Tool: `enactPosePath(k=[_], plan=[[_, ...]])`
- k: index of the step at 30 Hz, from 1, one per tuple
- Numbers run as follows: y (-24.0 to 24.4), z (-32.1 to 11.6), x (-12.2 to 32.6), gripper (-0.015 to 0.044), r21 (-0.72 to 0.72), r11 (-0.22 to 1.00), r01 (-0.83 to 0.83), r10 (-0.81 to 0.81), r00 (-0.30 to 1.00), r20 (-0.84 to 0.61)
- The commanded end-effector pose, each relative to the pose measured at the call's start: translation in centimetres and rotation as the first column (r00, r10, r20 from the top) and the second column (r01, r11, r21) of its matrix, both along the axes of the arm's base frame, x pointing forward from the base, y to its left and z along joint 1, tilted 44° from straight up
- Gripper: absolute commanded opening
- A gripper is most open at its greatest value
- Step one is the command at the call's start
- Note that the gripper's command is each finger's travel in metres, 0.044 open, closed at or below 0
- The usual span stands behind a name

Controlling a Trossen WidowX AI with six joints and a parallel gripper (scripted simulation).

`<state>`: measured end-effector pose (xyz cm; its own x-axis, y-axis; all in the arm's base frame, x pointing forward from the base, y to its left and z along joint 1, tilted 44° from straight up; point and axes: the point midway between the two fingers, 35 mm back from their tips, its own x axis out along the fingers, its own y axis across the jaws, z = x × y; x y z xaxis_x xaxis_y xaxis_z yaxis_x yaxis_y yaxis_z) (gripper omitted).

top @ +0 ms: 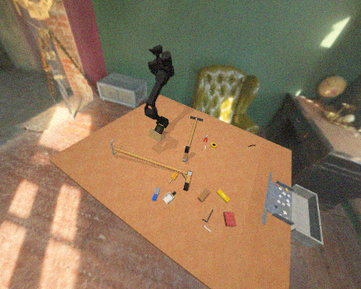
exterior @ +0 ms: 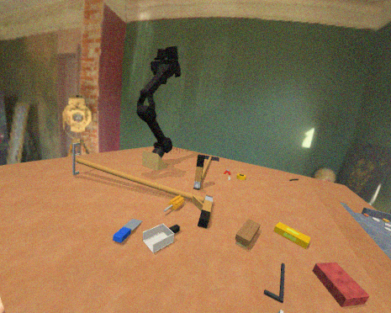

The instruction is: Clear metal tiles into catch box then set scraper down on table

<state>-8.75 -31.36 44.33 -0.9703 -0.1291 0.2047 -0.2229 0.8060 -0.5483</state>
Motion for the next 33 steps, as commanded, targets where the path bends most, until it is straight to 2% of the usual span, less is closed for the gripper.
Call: enactPosePath(k=[1, 2, 33], plan=[[0.0, 0.0, 0.0, 0.0426, 0.000, 1.000, 0.000, 0.000, 1.000, 0.000], [-0.1, 0.1, 0.0, 0.0440, 0.001, 1.000, -0.001, 0.001, 1.000, -0.001], [-4.9, 5.2, 0.6, 0.0440, 0.058, 0.998, -0.026, 0.028, 0.999, -0.023]])
